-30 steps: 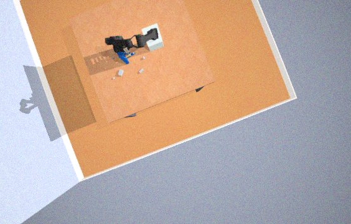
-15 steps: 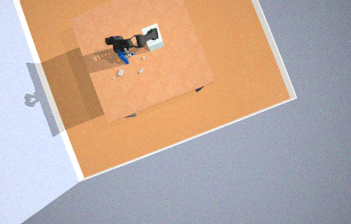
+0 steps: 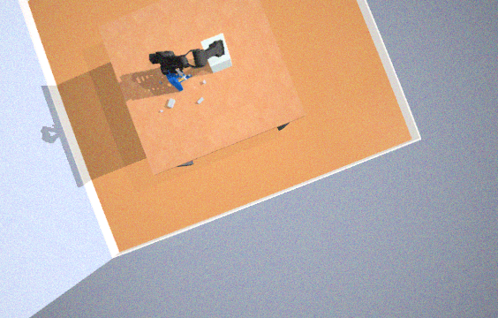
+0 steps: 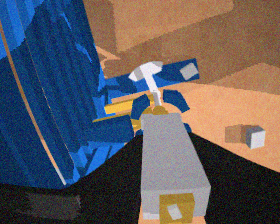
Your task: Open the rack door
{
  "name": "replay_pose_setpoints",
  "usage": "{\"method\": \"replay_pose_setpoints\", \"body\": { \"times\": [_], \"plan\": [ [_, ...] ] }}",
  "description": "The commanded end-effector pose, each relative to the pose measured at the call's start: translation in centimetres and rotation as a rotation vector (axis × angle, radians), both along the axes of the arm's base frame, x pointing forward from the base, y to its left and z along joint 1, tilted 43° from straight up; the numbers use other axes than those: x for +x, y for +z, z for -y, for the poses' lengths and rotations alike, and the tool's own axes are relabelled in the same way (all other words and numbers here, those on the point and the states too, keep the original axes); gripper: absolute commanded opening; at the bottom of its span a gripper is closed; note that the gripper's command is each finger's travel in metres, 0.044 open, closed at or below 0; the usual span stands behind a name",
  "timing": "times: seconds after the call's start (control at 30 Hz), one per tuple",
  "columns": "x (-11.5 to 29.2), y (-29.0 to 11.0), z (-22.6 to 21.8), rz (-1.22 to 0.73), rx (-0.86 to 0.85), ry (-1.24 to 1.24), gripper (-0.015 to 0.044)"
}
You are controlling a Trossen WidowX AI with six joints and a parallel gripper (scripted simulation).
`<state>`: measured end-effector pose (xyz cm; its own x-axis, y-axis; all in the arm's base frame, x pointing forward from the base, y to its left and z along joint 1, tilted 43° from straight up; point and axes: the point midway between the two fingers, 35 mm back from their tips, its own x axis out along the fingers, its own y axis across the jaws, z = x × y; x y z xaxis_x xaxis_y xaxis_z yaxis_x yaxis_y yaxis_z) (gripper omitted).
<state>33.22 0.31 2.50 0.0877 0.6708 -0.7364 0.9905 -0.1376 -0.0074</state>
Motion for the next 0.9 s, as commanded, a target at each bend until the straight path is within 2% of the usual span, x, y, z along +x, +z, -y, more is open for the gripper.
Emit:
{"method": "replay_pose_setpoints", "body": {
  "times": [0.0,0.87],
  "plan": [
    [-0.1,-0.1,0.1,0.018,-0.005,0.021,0.0012],
    [-2.6,-1.3,1.1,0.34,-0.048,0.378,0.0012]
  ]
}}
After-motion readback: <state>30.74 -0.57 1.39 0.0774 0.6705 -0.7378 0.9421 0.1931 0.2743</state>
